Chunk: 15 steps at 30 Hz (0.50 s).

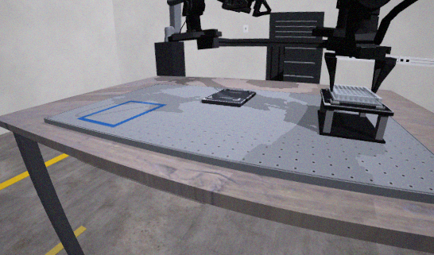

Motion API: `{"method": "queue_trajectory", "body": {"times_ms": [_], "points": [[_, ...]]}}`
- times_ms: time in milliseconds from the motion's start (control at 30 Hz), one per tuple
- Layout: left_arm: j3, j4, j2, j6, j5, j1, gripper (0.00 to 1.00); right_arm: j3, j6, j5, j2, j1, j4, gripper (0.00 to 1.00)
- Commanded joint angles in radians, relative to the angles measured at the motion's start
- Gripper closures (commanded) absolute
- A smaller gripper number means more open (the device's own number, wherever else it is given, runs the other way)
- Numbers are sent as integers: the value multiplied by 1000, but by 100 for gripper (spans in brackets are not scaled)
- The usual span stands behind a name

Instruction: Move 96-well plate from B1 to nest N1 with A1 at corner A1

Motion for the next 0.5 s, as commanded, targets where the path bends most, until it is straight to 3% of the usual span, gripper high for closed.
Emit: {"method": "queue_trajectory", "body": {"times_ms": [0,467], "points": [[12,-34,-26,-10,2,-3,21,-1,-1,2,-22,5,27,0],[12,-29,-24,-4,1,-2,21,-1,-1,2,-22,5,27,0]]}}
